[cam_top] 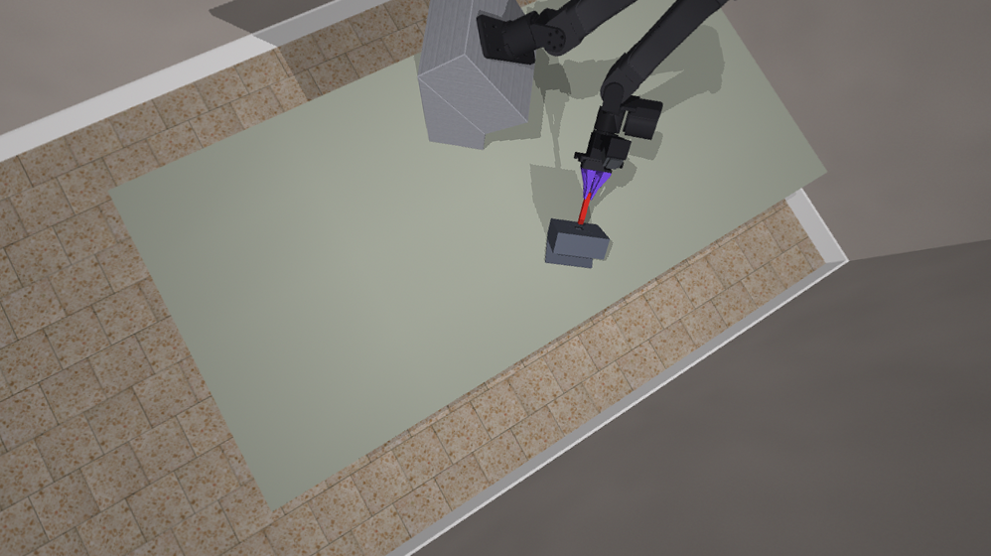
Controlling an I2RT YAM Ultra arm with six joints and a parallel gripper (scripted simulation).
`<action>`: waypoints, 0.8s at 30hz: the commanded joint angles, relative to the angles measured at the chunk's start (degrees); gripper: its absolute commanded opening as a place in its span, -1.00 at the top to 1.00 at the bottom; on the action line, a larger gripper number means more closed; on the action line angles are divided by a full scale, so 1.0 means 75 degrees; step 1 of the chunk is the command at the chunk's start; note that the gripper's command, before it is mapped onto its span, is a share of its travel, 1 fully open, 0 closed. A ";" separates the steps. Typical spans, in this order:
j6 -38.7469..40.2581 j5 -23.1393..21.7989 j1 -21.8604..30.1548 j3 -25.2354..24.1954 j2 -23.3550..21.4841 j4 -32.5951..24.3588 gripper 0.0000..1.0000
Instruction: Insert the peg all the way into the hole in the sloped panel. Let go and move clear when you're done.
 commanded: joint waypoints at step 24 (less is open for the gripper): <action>-0.0072 -0.0006 -0.0151 0.0273 0.0061 -0.0073 1.00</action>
